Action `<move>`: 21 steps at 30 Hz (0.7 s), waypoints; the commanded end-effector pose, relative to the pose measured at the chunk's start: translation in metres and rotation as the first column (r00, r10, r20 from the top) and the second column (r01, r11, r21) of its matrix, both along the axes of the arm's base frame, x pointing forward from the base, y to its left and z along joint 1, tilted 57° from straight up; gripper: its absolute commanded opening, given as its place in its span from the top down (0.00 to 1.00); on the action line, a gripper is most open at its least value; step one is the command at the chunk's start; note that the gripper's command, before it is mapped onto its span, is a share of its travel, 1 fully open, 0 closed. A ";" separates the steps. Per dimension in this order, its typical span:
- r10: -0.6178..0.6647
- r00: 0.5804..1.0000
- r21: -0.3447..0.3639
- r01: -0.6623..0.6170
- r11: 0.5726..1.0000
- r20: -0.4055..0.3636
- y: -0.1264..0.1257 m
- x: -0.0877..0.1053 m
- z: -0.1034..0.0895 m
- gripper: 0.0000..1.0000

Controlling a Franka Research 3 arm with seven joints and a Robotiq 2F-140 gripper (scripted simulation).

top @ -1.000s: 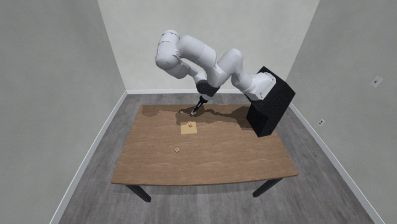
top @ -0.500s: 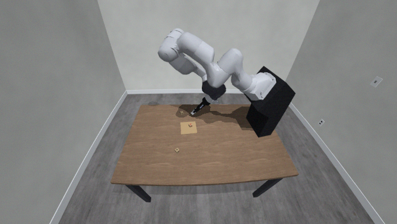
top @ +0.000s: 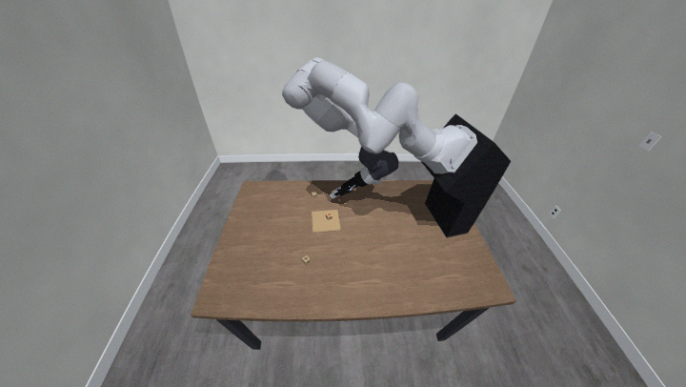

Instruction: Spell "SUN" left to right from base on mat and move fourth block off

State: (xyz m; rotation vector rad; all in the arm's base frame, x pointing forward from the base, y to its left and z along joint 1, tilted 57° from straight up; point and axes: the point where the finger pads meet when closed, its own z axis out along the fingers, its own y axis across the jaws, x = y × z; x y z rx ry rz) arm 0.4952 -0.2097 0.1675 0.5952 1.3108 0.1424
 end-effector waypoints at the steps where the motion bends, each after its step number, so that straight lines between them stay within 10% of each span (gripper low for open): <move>1: -0.035 0.998 -0.121 0.042 0.992 0.056 -0.001 0.002 0.010 0.87; 21: -0.085 0.980 -0.144 0.111 0.983 0.179 0.000 0.002 0.006 0.87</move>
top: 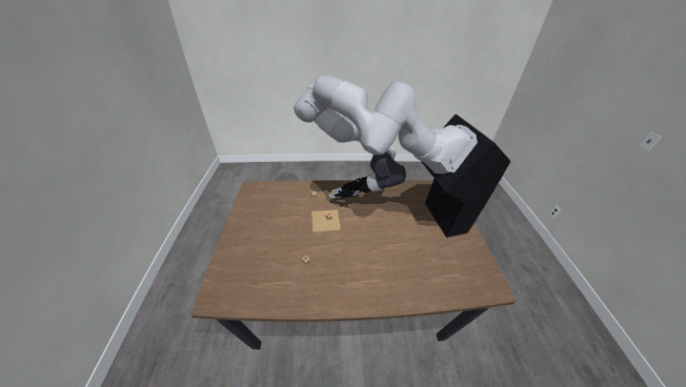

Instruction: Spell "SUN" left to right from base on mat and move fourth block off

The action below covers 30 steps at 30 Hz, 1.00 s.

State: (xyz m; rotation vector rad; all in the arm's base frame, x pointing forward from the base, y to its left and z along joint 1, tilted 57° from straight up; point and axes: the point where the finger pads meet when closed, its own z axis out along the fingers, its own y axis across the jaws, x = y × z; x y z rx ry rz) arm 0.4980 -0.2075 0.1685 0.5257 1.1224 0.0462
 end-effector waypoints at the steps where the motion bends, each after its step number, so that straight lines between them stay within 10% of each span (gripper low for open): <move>1: -0.019 1.000 -0.037 0.019 0.999 0.005 -0.002 0.000 0.004 0.87; 30: -0.019 1.000 -0.037 0.019 0.999 0.006 -0.002 0.041 -0.022 0.87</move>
